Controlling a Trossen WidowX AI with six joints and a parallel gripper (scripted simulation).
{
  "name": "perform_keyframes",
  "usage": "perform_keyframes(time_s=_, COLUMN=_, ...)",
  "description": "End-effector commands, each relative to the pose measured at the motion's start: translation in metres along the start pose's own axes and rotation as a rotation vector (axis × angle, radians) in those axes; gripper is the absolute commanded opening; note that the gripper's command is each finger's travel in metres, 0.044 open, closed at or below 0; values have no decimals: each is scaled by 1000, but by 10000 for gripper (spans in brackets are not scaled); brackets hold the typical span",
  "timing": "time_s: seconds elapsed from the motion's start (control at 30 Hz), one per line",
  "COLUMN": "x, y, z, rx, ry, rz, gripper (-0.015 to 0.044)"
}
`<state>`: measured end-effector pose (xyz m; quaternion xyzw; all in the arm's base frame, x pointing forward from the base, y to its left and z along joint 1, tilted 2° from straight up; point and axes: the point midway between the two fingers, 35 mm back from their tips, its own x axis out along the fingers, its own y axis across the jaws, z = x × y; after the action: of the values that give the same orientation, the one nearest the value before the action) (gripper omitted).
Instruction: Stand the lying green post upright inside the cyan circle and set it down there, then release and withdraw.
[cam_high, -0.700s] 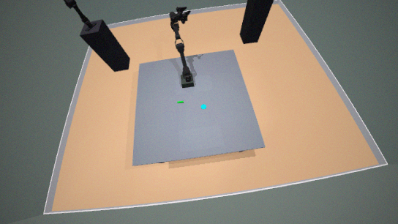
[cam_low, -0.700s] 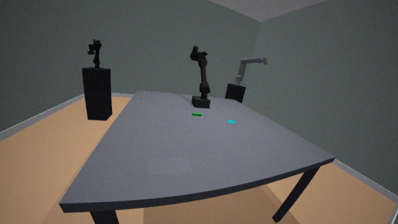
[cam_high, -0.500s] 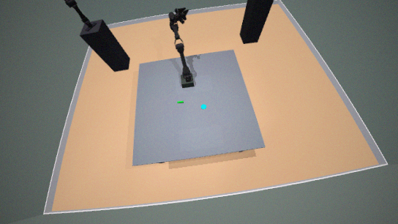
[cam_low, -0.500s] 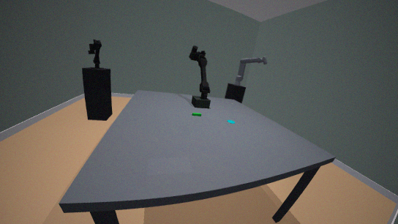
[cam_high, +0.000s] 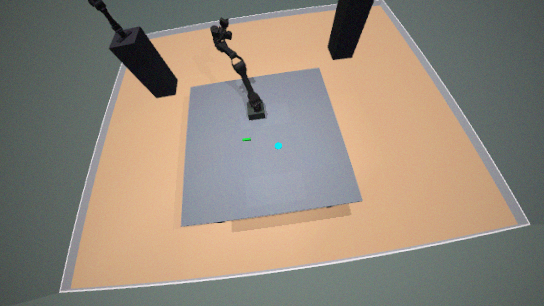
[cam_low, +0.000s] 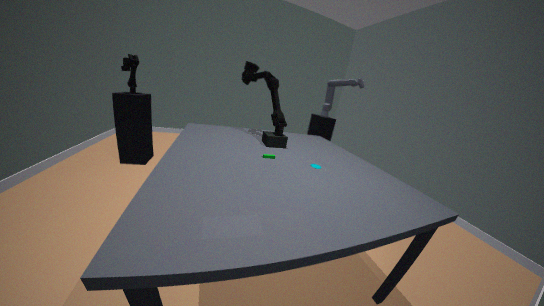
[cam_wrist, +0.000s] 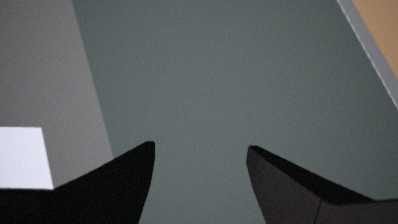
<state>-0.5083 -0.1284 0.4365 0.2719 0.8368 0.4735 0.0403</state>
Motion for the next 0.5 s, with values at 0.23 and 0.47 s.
perform_keyframes(time_s=0.23, x=-132, y=-71, z=-78, rx=-618, ry=395, rz=-222, gripper=233)
perform_keyframes(time_s=0.47, x=-231, y=-102, z=-104, rx=-990, ry=711, rz=-249, gripper=233)
